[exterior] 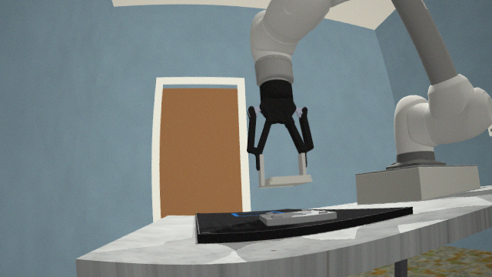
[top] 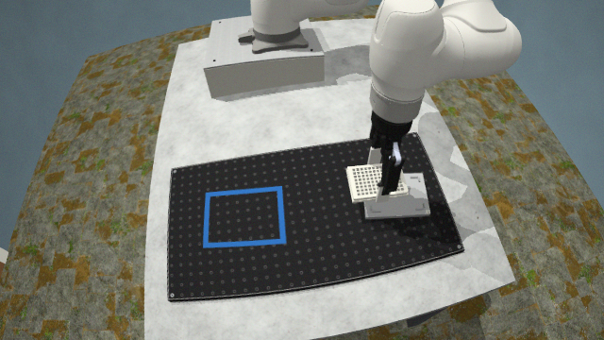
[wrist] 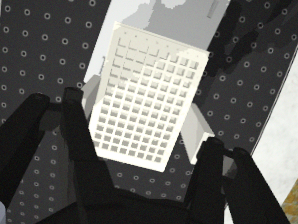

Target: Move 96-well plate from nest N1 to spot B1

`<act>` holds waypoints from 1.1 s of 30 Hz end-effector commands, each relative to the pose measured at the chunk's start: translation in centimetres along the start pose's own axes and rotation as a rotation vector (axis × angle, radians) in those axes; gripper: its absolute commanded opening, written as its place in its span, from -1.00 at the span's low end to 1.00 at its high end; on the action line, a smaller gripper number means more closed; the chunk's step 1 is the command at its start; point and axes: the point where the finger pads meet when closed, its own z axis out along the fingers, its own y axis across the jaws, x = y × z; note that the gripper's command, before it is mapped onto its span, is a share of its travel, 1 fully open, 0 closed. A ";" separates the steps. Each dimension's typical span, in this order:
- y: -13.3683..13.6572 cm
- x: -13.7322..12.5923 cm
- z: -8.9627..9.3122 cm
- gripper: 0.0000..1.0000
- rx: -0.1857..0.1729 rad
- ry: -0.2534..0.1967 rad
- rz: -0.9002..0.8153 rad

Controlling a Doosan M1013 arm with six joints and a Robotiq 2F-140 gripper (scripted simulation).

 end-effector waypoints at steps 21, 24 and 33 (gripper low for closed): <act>0.2 -6.8 0.2 -1.00 0.000 0.000 0.000; 0.3 -7.8 0.2 -1.00 0.000 0.000 0.000; 0.4 -10.1 0.3 -1.00 0.000 0.000 0.000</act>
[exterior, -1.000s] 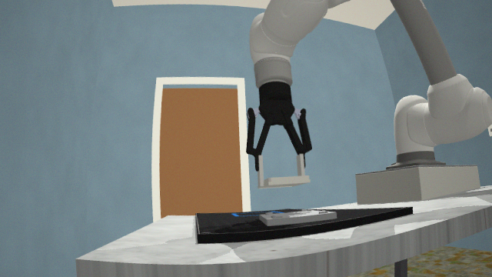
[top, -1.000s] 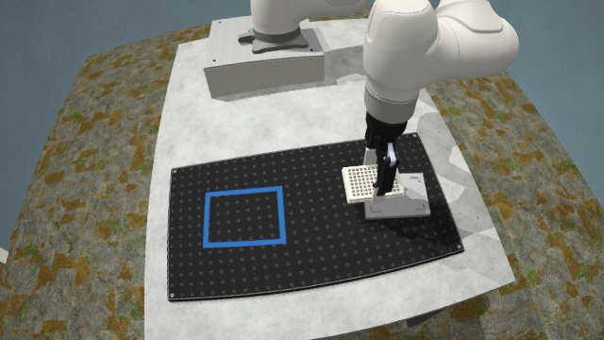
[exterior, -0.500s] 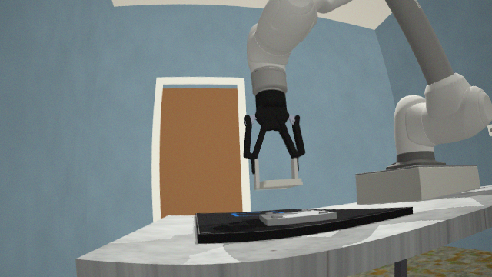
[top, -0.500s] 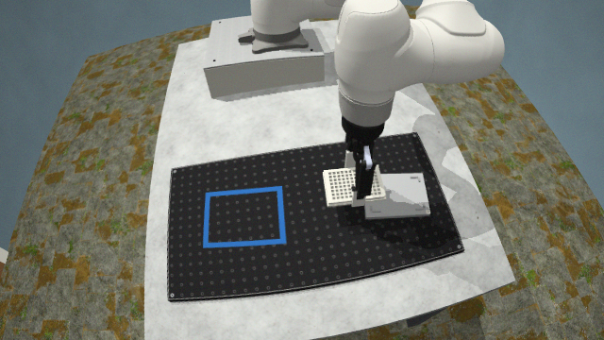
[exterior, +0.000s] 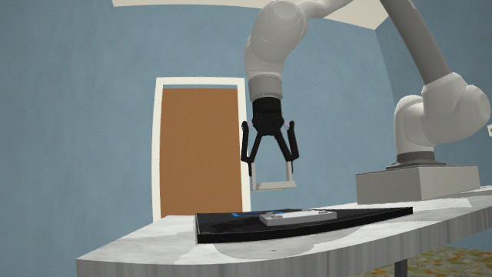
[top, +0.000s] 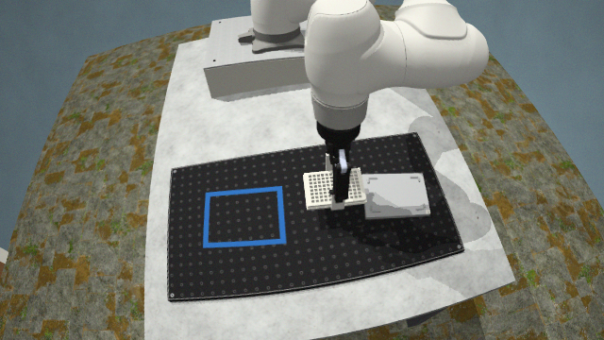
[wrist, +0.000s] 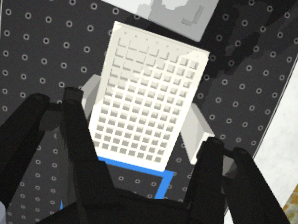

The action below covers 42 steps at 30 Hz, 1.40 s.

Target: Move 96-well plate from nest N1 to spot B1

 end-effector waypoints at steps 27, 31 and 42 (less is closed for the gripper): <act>0.3 -8.5 0.3 -1.00 0.000 0.000 0.000; 0.3 -9.5 0.3 -1.00 0.000 0.000 0.000; 0.5 -13.1 0.4 -1.00 0.000 0.000 0.000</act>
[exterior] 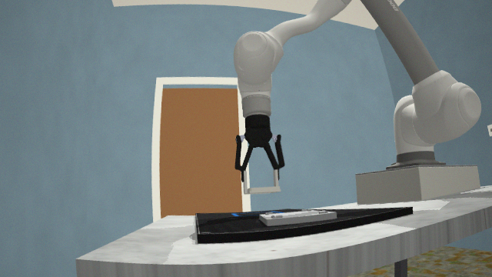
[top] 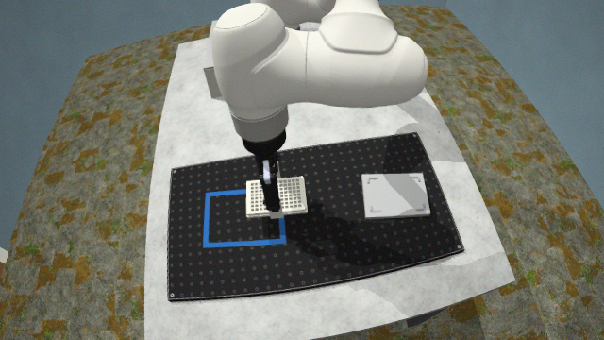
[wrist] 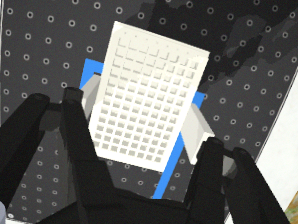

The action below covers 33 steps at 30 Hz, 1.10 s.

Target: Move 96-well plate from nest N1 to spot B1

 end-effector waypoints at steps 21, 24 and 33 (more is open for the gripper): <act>0.2 -6.1 0.2 -1.00 0.000 0.000 0.000; 0.3 -7.1 0.2 -1.00 0.000 0.000 0.000; 0.3 -8.8 0.3 -1.00 0.000 0.000 0.000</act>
